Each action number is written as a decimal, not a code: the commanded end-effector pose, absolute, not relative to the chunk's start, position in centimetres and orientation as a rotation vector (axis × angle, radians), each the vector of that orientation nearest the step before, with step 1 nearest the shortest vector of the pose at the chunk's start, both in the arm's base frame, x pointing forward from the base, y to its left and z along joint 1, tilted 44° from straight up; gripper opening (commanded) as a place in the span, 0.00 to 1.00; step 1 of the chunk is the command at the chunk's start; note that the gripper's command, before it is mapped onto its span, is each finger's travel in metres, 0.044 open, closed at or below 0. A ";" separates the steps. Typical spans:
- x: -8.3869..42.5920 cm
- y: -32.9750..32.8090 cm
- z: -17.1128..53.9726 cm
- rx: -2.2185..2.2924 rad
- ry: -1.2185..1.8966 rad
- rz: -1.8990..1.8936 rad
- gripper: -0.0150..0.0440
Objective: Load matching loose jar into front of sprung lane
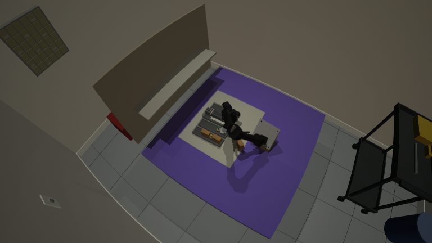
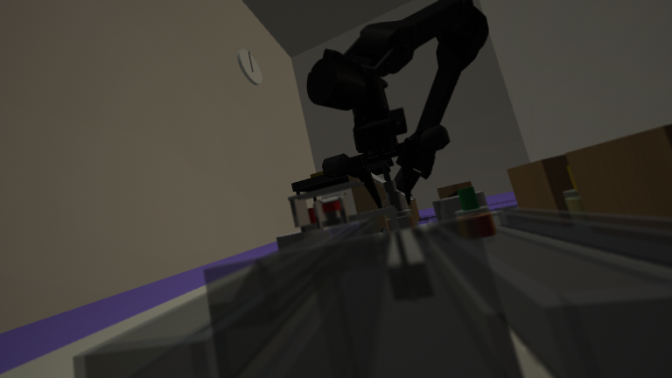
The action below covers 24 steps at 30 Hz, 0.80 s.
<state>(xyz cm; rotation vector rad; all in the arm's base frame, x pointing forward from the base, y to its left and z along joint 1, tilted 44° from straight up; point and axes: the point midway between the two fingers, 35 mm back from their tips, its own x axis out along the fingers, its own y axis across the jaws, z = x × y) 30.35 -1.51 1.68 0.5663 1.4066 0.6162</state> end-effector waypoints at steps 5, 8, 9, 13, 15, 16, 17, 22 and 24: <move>31.3 -1.7 2.0 0.562 1.384 0.615 0.25; 31.4 -1.7 2.0 0.562 1.384 0.615 0.25; 31.4 -1.7 2.1 0.562 1.384 0.615 0.25; 31.6 -1.7 2.1 0.562 1.384 0.615 0.25; 31.6 -1.7 2.1 0.562 1.384 0.615 0.25; 31.7 -1.7 2.1 0.562 1.384 0.615 0.25; 31.7 -1.7 2.1 0.562 1.384 0.615 0.25; 31.9 -1.8 2.2 0.562 1.383 0.615 0.25; 32.0 -1.8 2.2 0.562 1.383 0.615 0.25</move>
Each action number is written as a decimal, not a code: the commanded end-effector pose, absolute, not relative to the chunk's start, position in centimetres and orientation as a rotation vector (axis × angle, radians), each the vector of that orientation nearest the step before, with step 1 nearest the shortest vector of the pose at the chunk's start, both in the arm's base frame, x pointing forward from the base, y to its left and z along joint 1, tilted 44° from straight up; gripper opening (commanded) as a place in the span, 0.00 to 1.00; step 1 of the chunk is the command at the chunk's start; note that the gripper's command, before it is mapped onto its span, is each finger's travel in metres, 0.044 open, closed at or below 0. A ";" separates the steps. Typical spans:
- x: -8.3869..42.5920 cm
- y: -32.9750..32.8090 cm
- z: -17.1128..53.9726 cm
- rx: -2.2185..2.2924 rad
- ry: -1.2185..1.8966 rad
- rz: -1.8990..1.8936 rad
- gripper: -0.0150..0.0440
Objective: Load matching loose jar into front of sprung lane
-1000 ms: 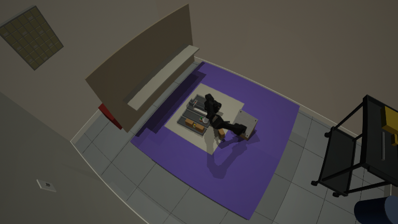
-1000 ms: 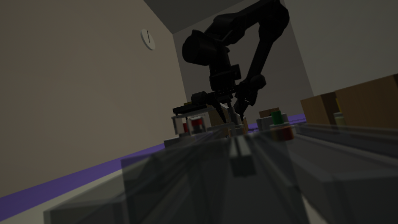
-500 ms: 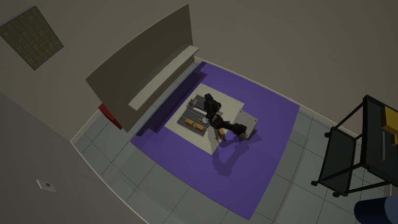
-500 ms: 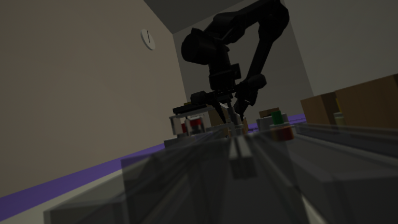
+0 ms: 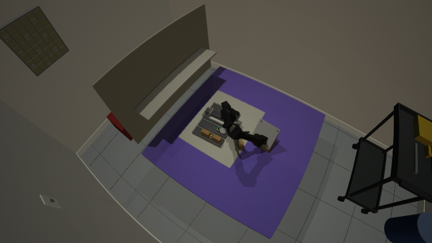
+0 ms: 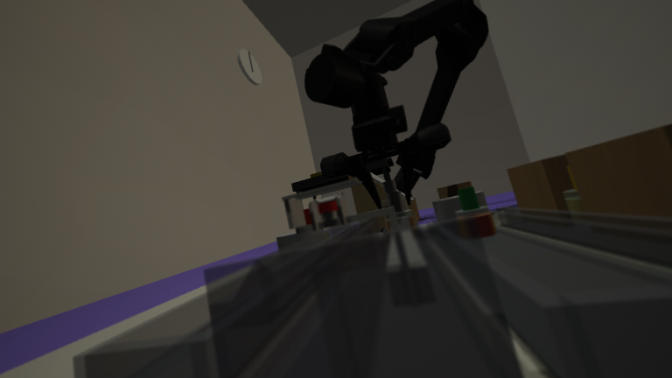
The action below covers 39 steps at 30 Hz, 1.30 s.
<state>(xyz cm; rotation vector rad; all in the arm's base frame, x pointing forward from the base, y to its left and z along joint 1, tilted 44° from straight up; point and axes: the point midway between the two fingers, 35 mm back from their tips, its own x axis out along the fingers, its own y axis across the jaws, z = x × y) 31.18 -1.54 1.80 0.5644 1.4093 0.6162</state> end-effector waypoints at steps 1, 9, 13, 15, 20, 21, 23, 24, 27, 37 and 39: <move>32.0 -1.8 2.2 0.562 1.383 0.615 0.25; 32.3 -1.8 2.3 0.562 1.383 0.615 0.25; 32.4 -1.8 2.4 0.562 1.383 0.615 0.25; 32.5 -1.8 2.4 0.562 1.383 0.615 0.25; 32.7 -1.8 2.4 0.562 1.383 0.615 0.25; 32.7 -1.9 2.4 0.562 1.383 0.615 0.25; 32.8 -1.9 2.5 0.562 1.383 0.615 0.25; 32.8 -1.9 2.5 0.562 1.383 0.615 0.25; 32.9 -1.9 2.5 0.562 1.383 0.615 0.25; 33.2 -1.9 2.6 0.562 1.383 0.615 0.25; 33.3 -1.9 2.7 0.562 1.383 0.615 0.25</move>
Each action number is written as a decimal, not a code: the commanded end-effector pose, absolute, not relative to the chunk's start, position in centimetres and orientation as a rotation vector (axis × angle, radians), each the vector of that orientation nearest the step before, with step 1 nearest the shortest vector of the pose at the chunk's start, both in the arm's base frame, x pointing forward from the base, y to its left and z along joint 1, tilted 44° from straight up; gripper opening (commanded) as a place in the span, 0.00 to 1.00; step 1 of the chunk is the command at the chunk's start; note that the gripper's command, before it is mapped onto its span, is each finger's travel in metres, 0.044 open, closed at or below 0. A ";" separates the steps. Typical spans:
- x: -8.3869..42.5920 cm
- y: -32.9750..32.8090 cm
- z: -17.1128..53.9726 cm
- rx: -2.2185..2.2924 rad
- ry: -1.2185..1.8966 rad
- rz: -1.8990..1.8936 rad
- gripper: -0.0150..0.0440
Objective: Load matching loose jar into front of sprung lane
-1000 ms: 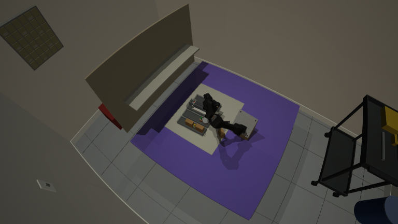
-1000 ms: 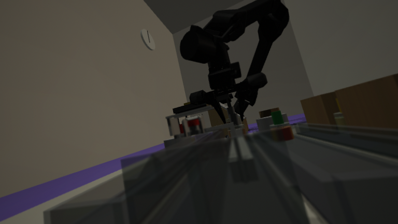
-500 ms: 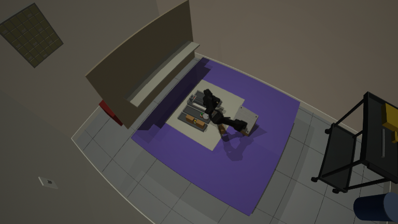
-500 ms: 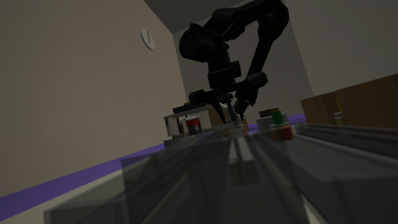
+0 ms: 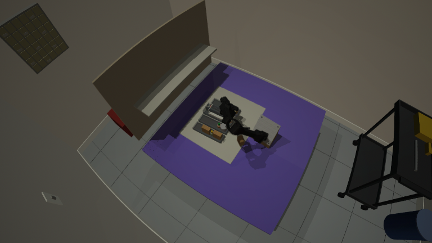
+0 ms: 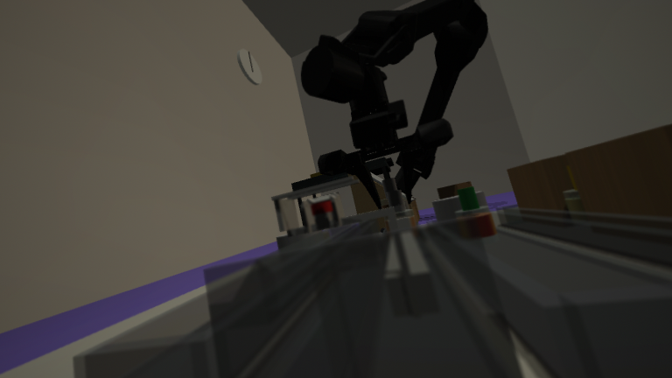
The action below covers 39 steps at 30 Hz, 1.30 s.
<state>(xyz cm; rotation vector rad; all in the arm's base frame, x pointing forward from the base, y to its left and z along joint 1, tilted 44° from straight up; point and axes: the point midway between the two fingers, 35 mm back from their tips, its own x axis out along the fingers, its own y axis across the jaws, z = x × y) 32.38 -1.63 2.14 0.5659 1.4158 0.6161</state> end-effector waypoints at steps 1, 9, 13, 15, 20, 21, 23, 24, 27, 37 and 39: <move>33.3 -1.9 2.7 0.562 1.383 0.615 0.25; 33.6 -2.0 2.8 0.562 1.383 0.615 0.25; 33.7 -2.0 2.8 0.562 1.382 0.615 0.25; 33.7 -2.0 2.8 0.562 1.382 0.615 0.25; 33.8 -1.9 2.8 0.562 1.382 0.615 0.25; 33.8 -1.9 2.8 0.562 1.382 0.615 0.25; 33.8 -1.9 2.8 0.562 1.382 0.615 0.25; 33.8 -1.9 2.8 0.562 1.382 0.615 0.25; 33.8 -1.9 2.8 0.562 1.382 0.615 0.25; 33.8 -1.9 2.7 0.562 1.382 0.616 0.25; 33.8 -1.8 2.7 0.562 1.382 0.616 0.25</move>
